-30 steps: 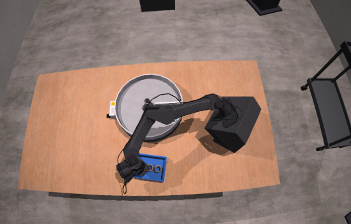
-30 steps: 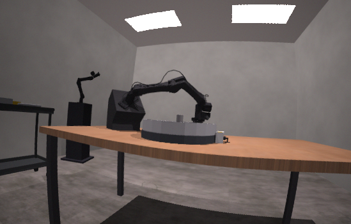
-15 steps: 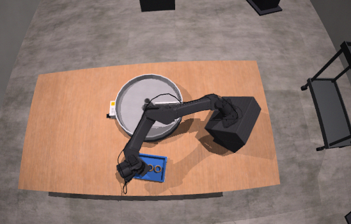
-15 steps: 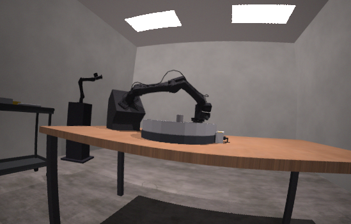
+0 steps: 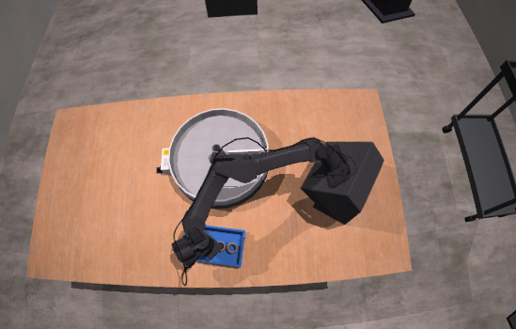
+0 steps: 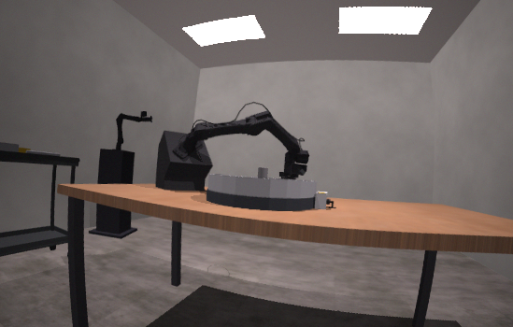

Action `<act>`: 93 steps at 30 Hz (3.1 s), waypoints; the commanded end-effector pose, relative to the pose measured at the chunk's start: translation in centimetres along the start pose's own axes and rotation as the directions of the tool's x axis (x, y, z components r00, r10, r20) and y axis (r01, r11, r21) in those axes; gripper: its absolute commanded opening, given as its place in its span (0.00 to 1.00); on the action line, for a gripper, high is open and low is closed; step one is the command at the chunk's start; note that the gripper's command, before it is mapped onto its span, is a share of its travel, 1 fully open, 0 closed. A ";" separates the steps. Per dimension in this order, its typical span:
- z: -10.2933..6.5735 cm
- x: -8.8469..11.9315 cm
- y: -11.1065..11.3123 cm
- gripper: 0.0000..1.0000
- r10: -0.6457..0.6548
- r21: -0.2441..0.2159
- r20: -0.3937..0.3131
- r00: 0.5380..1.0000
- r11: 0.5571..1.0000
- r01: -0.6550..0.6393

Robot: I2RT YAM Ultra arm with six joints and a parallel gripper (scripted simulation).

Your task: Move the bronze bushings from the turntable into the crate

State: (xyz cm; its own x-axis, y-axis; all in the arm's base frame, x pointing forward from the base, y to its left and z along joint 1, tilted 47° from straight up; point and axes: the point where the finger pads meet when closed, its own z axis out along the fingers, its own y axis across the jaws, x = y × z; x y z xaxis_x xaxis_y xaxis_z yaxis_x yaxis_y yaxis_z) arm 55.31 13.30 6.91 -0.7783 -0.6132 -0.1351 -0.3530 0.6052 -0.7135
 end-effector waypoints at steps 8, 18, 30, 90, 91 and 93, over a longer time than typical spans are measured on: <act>-2.2 -1.2 0.2 0.00 0.008 0.004 0.053 0.999 1.000 -0.009; -2.2 -1.2 0.2 0.00 0.008 0.004 0.053 0.999 1.000 -0.009; -2.2 -1.2 0.2 0.00 0.008 0.004 0.053 0.999 1.000 -0.009; -2.9 -1.6 -0.5 0.14 0.015 0.005 0.059 0.998 1.000 -0.015; -2.9 -1.6 -0.5 0.14 0.015 0.005 0.059 0.998 1.000 -0.015; -2.9 -1.6 -0.5 0.14 0.015 0.005 0.059 0.998 1.000 -0.015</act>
State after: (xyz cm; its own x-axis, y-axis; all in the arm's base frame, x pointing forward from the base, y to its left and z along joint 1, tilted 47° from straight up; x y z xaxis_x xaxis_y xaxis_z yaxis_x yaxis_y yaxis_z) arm 55.30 13.27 6.91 -0.7790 -0.6123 -0.1349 -0.3522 0.6054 -0.7137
